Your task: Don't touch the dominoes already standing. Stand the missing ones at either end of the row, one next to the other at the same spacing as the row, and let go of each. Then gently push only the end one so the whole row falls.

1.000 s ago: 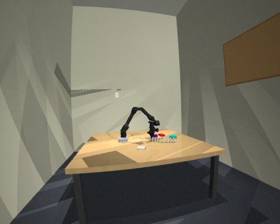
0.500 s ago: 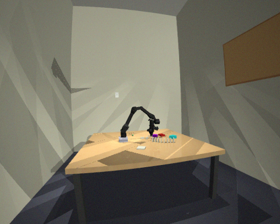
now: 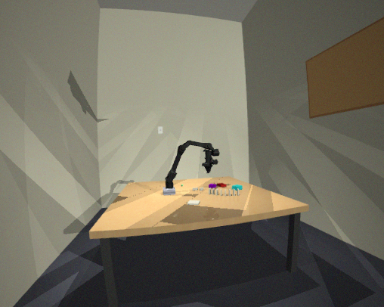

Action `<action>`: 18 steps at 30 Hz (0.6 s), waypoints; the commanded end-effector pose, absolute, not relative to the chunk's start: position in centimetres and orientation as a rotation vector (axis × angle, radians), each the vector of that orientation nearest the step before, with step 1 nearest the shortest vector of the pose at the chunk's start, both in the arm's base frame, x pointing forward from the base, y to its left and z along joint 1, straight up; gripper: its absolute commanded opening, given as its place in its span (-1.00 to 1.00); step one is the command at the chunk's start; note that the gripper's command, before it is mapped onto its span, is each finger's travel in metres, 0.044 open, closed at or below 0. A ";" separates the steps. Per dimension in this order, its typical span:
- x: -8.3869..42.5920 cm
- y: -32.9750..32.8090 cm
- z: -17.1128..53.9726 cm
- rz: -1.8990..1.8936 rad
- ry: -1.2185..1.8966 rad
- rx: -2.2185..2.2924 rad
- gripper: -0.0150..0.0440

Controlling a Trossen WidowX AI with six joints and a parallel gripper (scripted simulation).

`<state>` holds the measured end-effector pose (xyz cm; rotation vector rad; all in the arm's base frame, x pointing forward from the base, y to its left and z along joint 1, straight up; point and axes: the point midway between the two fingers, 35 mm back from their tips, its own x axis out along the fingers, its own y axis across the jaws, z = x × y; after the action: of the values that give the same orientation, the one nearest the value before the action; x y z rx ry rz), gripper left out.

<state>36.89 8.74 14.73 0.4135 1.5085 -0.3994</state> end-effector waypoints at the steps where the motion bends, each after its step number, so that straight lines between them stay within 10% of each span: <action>1: 36.9 9.8 15.3 -0.377 1.512 0.399 -0.13; 18: 32.3 29.6 15.5 -0.115 1.544 0.154 -0.13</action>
<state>31.85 29.52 15.43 0.1371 1.5504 -0.1016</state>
